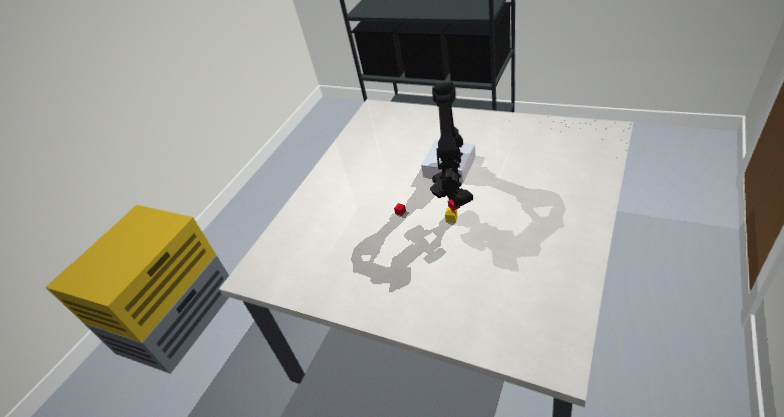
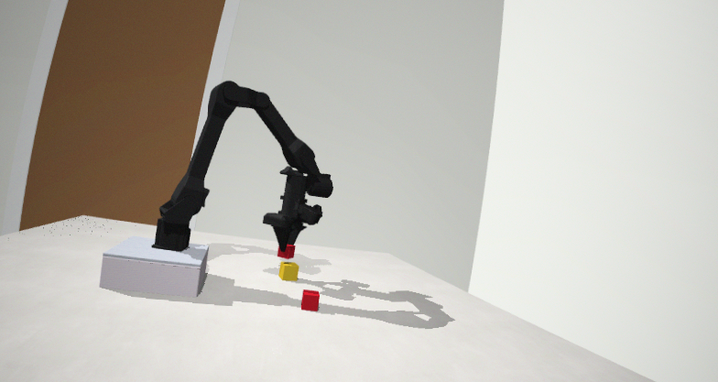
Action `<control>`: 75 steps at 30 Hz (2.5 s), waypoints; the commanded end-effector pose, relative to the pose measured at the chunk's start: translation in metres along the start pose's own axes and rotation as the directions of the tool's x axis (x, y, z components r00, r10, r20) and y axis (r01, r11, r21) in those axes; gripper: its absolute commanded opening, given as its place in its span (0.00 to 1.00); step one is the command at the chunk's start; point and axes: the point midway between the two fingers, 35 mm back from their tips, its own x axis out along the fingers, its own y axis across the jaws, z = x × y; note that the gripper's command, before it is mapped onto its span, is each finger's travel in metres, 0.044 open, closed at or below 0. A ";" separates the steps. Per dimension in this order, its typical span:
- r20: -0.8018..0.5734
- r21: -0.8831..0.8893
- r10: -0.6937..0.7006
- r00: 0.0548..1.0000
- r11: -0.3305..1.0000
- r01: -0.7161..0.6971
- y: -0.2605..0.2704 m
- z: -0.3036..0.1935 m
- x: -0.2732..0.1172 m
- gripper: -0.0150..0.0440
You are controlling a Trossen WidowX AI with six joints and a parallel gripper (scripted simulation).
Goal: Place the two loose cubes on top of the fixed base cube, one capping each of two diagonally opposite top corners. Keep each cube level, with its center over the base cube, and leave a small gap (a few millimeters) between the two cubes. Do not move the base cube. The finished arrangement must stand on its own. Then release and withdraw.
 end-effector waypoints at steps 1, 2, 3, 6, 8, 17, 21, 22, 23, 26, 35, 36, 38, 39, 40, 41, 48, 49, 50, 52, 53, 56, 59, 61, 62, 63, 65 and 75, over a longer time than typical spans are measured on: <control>-0.004 -0.004 -0.004 1.000 1.000 0.004 -0.001 -0.001 0.010 0.43; -0.004 -0.004 -0.004 1.000 1.000 0.004 -0.001 -0.001 0.011 0.43; -0.004 -0.004 -0.004 1.000 1.000 0.004 -0.001 -0.001 0.011 0.43; -0.004 -0.004 -0.004 1.000 1.000 0.004 -0.001 -0.001 0.011 0.43; -0.004 -0.004 -0.004 1.000 1.000 0.004 -0.001 -0.001 0.011 0.43; -0.004 -0.004 -0.004 1.000 1.000 0.004 -0.001 -0.001 0.013 0.43; -0.004 -0.004 -0.004 1.000 1.000 0.004 -0.001 -0.001 0.013 0.43; -0.004 -0.004 -0.004 1.000 1.000 0.004 -0.001 -0.001 0.013 0.43; -0.004 -0.004 -0.004 1.000 1.000 0.004 -0.001 -0.001 0.013 0.43; -0.004 -0.004 -0.004 1.000 1.000 0.004 -0.001 -0.001 0.013 0.43; -0.004 -0.004 -0.004 1.000 1.000 0.004 -0.001 -0.001 0.013 0.60; -0.003 -0.003 -0.004 1.000 1.000 0.004 -0.001 -0.001 0.011 0.60; -0.003 0.000 -0.005 1.000 1.000 0.005 -0.001 -0.001 0.005 0.60; -0.003 0.000 -0.005 1.000 1.000 0.005 -0.001 -0.001 0.003 0.60; -0.003 0.000 -0.005 1.000 1.000 0.005 -0.001 -0.001 0.001 0.60; -0.003 0.000 -0.005 1.000 1.000 0.005 -0.001 -0.001 0.000 0.60; -0.003 0.000 -0.005 1.000 1.000 0.005 -0.001 -0.001 -0.012 0.60; -0.003 0.000 -0.005 1.000 1.000 0.005 -0.001 -0.001 -0.014 0.60; -0.003 0.000 -0.005 1.000 1.000 0.005 -0.001 -0.001 -0.016 0.60; -0.003 0.000 -0.005 1.000 1.000 0.005 -0.001 -0.001 -0.018 0.60; -0.003 0.000 -0.005 1.000 1.000 0.005 -0.001 -0.001 -0.018 0.60; -0.004 -0.026 -0.006 1.000 1.000 0.005 -0.002 0.002 -0.016 0.69; -0.004 -0.136 -0.004 1.000 0.991 0.004 -0.007 0.013 -0.018 0.70; -0.003 -0.213 -0.004 1.000 0.977 0.003 -0.012 0.022 -0.019 0.70; -0.003 -0.251 -0.003 1.000 0.968 0.002 -0.014 0.026 -0.020 0.70; -0.003 -0.289 -0.003 1.000 0.957 0.002 -0.016 0.030 -0.021 0.70; -0.002 -0.363 -0.002 1.000 0.932 0.001 -0.021 0.037 -0.023 0.70; 0.001 -0.691 0.001 1.000 0.723 0.000 -0.048 0.075 -0.031 0.70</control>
